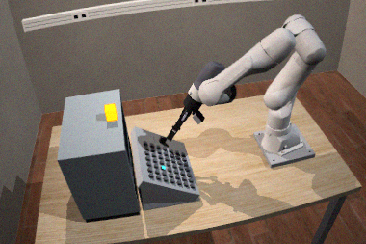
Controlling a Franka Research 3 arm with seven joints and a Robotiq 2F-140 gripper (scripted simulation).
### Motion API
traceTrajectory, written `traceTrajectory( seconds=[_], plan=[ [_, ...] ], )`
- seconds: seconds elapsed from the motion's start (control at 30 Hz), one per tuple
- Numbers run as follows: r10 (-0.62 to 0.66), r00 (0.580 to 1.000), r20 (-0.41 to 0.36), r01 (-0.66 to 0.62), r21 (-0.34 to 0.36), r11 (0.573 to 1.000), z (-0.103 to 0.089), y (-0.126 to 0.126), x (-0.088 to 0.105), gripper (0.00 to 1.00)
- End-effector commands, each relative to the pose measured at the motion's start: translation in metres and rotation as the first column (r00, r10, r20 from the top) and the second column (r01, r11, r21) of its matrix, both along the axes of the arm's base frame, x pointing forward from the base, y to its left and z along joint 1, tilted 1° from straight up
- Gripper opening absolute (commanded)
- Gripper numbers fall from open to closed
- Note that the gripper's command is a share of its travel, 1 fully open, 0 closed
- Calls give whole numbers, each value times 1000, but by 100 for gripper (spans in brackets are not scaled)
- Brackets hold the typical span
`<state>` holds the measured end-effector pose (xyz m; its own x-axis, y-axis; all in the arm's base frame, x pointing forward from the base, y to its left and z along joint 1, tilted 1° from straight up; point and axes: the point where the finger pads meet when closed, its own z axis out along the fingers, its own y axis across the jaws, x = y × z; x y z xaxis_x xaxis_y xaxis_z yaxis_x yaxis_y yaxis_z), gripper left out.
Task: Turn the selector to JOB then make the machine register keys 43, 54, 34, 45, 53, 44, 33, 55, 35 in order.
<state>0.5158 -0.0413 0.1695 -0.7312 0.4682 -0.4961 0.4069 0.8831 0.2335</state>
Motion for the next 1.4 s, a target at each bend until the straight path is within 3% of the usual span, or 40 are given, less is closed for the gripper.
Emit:
traceTrajectory(
  seconds=[0.0, 0.83, 0.87, 1.37],
  plan=[
    [133, 991, 18, -131, -75, 988, 1, -5, 0, 10],
    [393, 919, -38, -390, -252, 886, 6, -38, -2, 10],
    [393, 919, -38, -390, -252, 886, 6, -38, -2, 40],
    [393, 919, -38, -390, -252, 886, 6, -38, -2, 40]
  ],
)
